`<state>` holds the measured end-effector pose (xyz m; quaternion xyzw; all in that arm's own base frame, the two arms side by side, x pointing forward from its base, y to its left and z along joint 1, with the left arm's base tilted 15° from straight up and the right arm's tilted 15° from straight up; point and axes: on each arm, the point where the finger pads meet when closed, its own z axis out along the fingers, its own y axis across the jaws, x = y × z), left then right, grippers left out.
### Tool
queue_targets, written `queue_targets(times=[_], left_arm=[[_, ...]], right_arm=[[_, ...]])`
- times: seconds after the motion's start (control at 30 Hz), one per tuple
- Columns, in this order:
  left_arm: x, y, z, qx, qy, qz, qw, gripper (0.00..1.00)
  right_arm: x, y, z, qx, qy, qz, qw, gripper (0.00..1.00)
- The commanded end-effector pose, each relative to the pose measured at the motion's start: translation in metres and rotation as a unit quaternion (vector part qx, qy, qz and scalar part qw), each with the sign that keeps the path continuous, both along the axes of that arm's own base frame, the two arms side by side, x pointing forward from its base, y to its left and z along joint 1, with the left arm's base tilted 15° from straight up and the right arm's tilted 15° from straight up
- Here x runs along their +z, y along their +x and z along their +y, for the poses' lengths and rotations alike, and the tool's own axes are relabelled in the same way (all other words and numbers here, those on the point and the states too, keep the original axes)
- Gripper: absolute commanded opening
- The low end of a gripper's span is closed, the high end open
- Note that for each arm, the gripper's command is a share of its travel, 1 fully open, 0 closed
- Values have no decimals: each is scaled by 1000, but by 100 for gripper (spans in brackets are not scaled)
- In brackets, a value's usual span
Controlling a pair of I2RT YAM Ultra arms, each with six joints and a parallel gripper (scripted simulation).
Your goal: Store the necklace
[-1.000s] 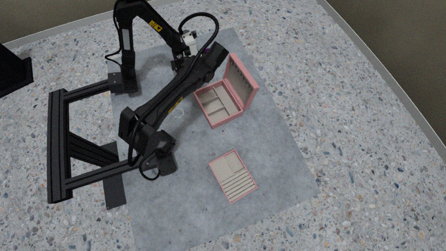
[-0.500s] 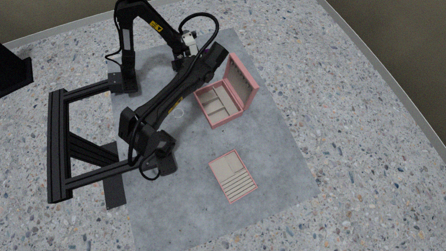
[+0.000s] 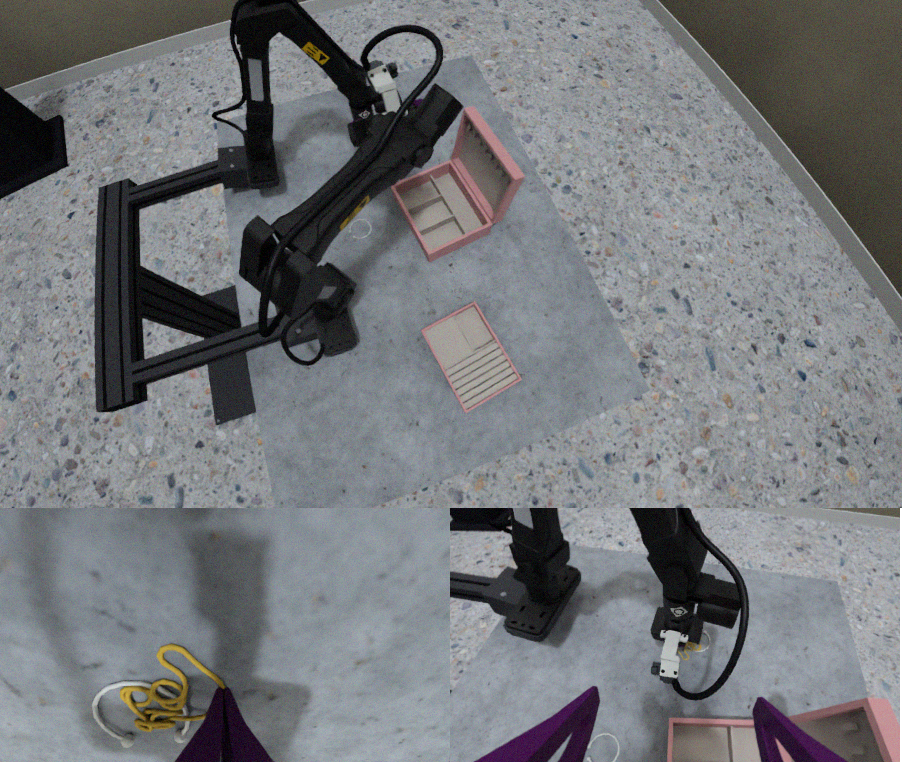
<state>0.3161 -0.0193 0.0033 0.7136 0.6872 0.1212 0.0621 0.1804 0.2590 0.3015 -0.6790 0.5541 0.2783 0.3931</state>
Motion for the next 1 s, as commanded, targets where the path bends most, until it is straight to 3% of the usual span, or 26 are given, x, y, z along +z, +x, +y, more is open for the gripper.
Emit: queue_targets(times=[0.0,0.2,0.63,0.7,0.97], left_arm=[[-5,0,-4,-8,-9,0,1000,0],[4,1,-5,-8,-10,1,1000,0],[71,-10,-10,-6,-9,-14,1000,0],[71,-10,-10,-6,-9,-14,1000,0],[124,-25,-12,-6,-8,-14,1000,0]], right_arm=[[4,-6,1,5,-7,11,1000,100],[-4,0,0,1,-8,7,1000,100],[-8,3,0,-2,-8,6,1000,100],[-8,3,0,-2,-8,6,1000,100],[-8,3,0,-2,-8,6,1000,100]])
